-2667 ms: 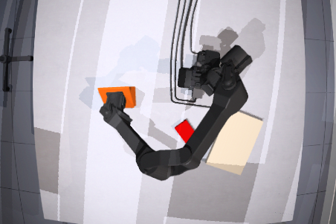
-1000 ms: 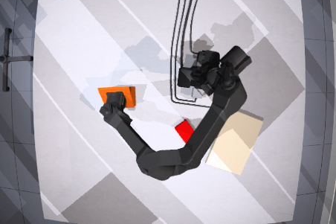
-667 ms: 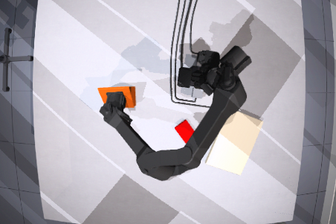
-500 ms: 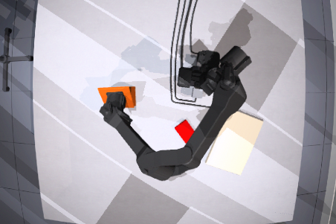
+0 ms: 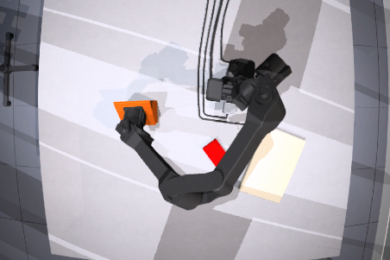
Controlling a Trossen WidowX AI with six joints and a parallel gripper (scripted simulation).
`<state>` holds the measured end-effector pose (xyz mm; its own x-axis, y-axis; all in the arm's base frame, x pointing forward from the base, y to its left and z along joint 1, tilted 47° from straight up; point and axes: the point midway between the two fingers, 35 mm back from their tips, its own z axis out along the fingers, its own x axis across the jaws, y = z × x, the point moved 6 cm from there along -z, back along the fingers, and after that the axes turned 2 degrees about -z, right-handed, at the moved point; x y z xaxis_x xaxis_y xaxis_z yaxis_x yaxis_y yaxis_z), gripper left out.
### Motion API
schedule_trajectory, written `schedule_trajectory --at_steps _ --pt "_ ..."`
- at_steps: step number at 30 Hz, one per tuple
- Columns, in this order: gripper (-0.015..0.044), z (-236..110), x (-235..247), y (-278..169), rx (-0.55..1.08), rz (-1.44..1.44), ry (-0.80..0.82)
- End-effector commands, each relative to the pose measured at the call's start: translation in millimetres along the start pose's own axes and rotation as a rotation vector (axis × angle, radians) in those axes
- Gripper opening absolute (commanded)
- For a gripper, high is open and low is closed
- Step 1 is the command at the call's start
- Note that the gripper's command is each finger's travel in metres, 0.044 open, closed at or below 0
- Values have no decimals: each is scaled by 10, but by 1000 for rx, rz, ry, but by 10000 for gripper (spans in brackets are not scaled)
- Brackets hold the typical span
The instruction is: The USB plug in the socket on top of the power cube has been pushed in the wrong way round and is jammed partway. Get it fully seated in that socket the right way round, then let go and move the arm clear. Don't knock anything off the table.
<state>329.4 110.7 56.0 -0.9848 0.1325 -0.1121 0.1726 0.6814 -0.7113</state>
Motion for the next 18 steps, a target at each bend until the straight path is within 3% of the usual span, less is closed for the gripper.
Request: schedule_trajectory --at_steps 1,18 --pt "0 7 1 -4 3 7 -3" --pt "0 27 1 -4 3 12 -3"
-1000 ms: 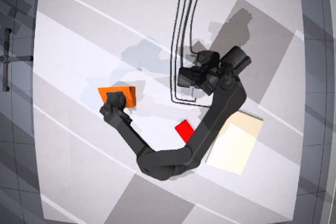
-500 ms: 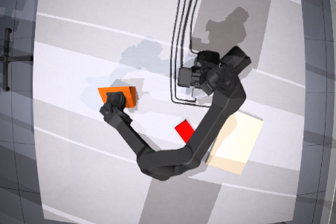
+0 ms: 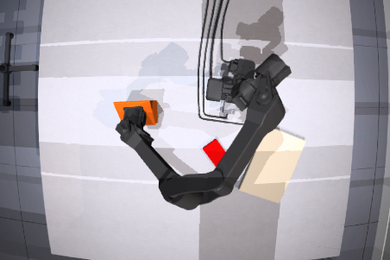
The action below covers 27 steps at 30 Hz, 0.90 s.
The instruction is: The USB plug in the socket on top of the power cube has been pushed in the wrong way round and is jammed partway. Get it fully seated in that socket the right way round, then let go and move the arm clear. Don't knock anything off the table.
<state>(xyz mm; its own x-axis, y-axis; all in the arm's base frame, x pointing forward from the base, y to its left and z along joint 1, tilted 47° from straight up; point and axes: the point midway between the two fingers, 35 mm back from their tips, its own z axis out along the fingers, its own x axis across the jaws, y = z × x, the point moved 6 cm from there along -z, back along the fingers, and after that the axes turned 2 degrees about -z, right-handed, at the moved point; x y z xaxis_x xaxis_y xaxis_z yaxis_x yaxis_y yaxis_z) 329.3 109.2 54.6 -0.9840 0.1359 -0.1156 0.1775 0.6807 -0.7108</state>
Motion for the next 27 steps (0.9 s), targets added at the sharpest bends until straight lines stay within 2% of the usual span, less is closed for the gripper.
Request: schedule_trajectory --at_steps 1,27 --pt "0 7 1 -4 2 7 -3" --pt "0 38 1 -4 3 10 -3"
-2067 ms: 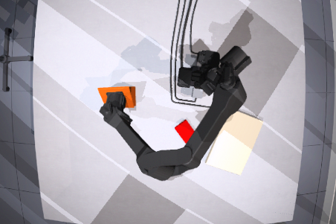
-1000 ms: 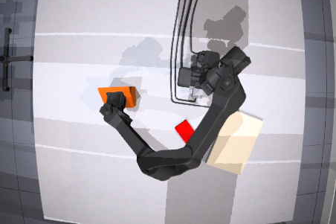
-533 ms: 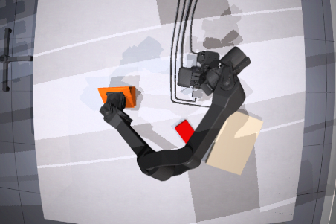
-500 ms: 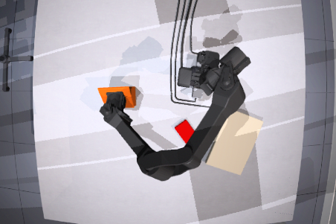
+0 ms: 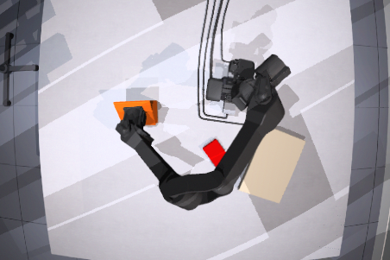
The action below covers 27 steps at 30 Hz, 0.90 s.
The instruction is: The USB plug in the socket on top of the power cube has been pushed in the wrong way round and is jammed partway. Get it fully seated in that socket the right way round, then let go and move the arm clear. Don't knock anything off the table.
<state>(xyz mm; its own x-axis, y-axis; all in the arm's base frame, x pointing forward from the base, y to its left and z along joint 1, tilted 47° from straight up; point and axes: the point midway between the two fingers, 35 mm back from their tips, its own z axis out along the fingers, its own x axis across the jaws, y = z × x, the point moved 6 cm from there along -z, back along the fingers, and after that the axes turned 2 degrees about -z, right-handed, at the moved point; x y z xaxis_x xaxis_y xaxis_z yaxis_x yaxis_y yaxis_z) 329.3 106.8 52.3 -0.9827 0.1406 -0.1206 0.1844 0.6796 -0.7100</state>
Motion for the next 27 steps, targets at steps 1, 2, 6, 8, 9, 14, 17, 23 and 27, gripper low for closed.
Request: schedule_trajectory --at_steps 1,2,6,8,9,14,17,23,27 --pt "0 7 1 -4 2 3 -3" --pt "0 8 1 -4 2 3 -3" --pt "0 13 1 -4 3 3 -3" --pt "0 15 1 -4 3 3 -3" --pt "0 16 1 -4 3 3 -3" --pt "0 22 1 -4 3 3 -3" --pt "0 26 1 -4 3 3 -3" --pt "0 33 0 -4 3 3 -3" --pt "0 38 0 -4 3 3 -3"
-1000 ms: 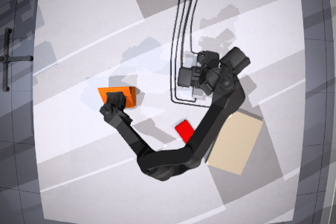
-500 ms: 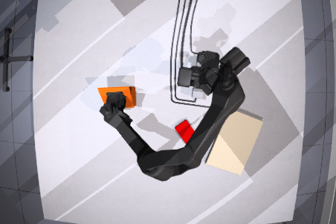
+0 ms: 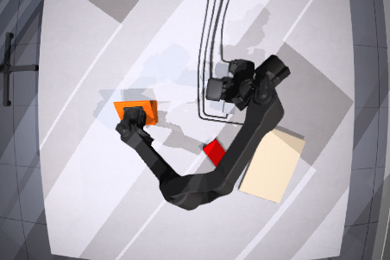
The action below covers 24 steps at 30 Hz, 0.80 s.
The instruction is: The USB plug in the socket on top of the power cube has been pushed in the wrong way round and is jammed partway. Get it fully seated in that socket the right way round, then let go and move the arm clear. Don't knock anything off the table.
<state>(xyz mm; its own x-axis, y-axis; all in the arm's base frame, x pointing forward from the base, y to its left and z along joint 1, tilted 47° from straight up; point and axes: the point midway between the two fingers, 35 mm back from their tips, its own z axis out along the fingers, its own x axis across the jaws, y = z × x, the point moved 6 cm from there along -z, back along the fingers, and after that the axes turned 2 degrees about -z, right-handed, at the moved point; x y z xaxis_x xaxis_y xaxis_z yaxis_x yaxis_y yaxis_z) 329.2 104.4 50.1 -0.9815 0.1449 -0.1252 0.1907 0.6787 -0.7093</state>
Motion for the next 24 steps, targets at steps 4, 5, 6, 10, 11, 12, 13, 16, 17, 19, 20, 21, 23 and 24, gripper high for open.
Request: schedule_trajectory --at_steps 4,5,6,10,11,12,13,16,17,19,20,21,23,24 --pt "0 10 1 -4 3 -3 -3" --pt "0 11 1 -4 3 -3 -3" --pt "0 13 1 -4 3 -3 -3" --pt "0 17 1 -4 3 -3 -3" --pt "0 19 1 -4 3 -3 -3" --pt "0 20 1 -4 3 -3 -3" --pt "0 21 1 -4 3 -3 -3" --pt "0 25 0 -4 3 -3 -3" --pt "0 26 0 -4 3 -3 -3" --pt "0 28 0 -4 3 -3 -3" --pt "0 29 0 -4 3 -3 -3" --pt "0 31 0 -4 3 -3 -3" --pt "0 33 0 -4 3 -3 -3" --pt "0 34 0 -4 3 -3 -3"
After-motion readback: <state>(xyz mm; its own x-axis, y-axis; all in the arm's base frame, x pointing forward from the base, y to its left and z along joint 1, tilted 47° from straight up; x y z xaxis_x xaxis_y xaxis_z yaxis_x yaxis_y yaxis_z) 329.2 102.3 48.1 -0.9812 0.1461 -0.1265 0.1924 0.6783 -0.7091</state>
